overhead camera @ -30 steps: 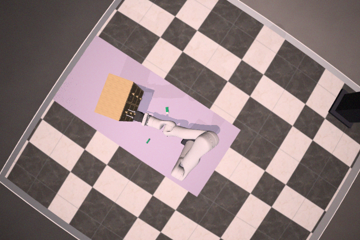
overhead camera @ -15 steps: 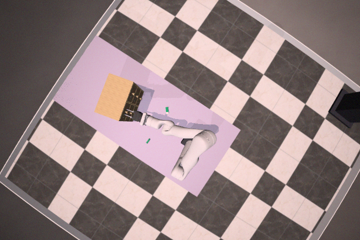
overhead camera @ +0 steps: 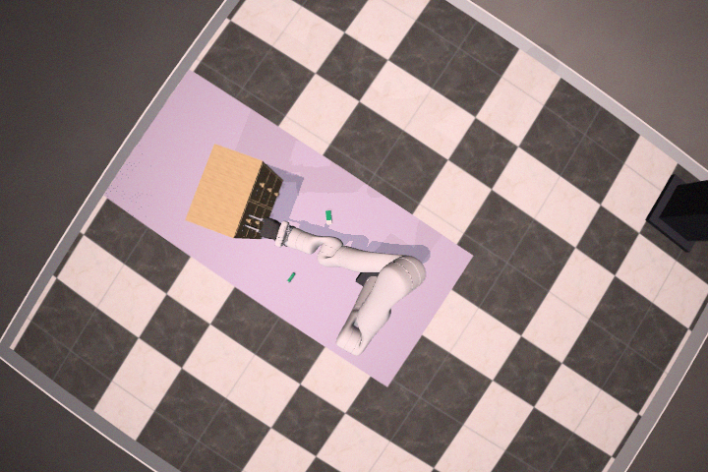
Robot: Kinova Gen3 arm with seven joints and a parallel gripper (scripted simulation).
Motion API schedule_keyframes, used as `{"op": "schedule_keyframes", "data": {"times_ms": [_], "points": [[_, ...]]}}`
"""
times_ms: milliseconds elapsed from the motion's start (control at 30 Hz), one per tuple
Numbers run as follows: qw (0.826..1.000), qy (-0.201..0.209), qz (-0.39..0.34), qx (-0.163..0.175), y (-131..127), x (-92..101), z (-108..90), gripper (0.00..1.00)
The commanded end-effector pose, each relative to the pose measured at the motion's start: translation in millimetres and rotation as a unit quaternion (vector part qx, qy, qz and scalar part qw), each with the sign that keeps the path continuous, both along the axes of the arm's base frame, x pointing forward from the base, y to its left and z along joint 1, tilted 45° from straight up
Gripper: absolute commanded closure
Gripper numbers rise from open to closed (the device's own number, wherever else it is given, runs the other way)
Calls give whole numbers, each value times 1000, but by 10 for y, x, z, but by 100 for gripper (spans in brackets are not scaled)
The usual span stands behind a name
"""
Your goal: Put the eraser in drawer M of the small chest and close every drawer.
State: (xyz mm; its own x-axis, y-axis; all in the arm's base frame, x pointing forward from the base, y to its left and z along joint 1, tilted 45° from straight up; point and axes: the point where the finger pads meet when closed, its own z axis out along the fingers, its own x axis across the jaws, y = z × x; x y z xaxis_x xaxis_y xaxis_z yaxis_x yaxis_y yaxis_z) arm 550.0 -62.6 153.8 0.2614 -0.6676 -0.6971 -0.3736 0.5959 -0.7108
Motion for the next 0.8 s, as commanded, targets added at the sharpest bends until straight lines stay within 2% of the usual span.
{"op": "schedule_keyframes", "data": {"times_ms": [0,100,133,767], "points": [[1000,-2,-4,0,-30,33,21,33],[1000,-2,-4,0,-30,33,21,33],[1000,-2,-4,0,-30,33,21,63],[1000,-2,-4,0,-30,33,21,63]]}}
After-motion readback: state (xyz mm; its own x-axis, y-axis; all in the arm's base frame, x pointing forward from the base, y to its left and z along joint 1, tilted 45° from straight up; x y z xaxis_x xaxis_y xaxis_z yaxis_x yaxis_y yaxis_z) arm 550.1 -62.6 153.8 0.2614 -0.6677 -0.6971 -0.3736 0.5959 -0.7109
